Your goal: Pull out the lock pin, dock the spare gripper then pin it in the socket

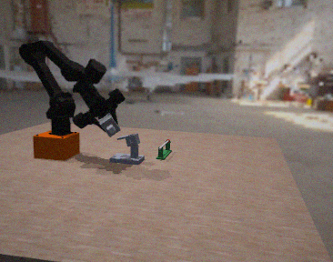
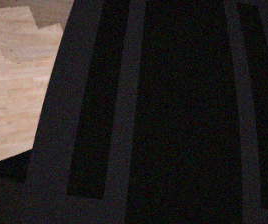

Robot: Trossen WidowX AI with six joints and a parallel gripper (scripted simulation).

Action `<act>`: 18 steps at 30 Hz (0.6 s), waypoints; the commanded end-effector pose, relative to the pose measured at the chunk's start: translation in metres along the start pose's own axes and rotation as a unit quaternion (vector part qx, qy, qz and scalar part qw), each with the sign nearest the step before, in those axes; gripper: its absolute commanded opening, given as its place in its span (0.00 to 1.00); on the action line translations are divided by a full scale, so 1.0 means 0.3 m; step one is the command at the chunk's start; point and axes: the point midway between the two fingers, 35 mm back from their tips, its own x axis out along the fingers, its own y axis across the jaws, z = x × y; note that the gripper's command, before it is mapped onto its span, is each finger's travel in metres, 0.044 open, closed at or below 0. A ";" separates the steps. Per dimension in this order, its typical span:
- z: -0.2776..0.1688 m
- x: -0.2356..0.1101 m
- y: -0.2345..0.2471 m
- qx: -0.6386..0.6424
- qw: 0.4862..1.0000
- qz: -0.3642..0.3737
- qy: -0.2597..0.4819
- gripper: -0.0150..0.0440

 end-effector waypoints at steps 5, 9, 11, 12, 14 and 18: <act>0.017 -0.016 -0.032 0.093 0.995 -0.025 -0.008 0.25; 0.028 -0.022 -0.042 0.137 0.990 -0.033 -0.014 0.25; 0.033 -0.025 -0.048 0.159 0.986 -0.037 -0.018 0.25; 0.036 -0.027 -0.050 0.171 0.984 -0.039 -0.020 0.25; 0.041 -0.030 -0.055 0.193 0.980 -0.042 -0.024 0.25; 0.052 -0.036 -0.065 0.236 0.970 -0.049 -0.032 0.25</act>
